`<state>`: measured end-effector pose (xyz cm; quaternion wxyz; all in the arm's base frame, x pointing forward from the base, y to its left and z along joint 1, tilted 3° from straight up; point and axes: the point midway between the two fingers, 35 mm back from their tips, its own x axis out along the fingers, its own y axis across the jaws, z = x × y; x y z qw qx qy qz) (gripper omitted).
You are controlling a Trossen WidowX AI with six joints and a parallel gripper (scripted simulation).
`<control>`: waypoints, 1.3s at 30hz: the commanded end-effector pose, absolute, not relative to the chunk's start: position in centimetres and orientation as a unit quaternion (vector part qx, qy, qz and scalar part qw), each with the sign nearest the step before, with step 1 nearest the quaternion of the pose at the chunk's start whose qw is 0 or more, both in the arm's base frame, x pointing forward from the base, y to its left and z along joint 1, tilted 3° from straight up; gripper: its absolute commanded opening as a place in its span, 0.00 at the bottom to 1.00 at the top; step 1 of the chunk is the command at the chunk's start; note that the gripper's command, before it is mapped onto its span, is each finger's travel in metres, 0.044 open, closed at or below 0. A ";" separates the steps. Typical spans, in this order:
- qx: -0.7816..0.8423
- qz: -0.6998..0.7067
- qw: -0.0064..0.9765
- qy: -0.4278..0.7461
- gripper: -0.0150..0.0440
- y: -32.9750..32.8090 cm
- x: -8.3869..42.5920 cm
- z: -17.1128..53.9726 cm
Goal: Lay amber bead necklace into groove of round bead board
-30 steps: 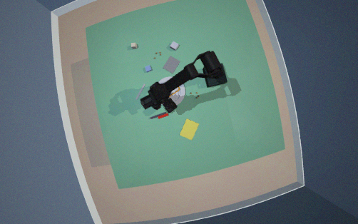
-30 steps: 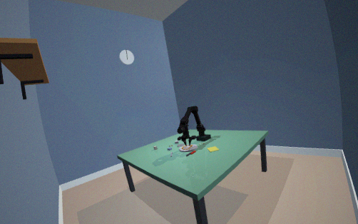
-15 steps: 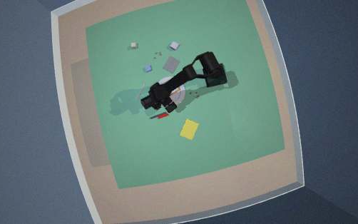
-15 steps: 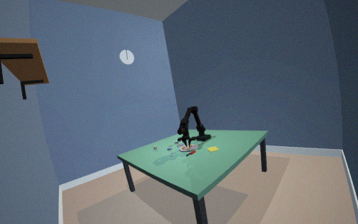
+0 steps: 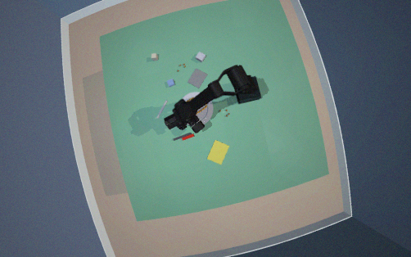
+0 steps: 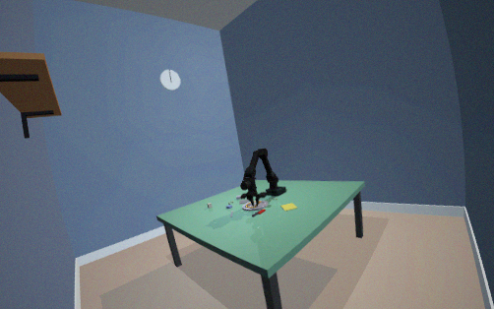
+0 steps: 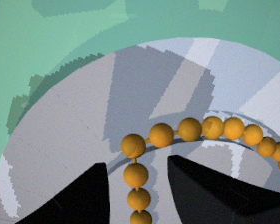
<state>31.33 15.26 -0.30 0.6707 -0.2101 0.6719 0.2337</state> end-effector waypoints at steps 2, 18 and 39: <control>-0.210 0.234 0.671 0.672 0.37 15.3 31.3 -0.3; -0.210 0.234 0.671 0.672 0.25 15.3 31.3 -0.3; -0.210 0.234 0.670 0.672 0.25 15.2 31.3 -0.1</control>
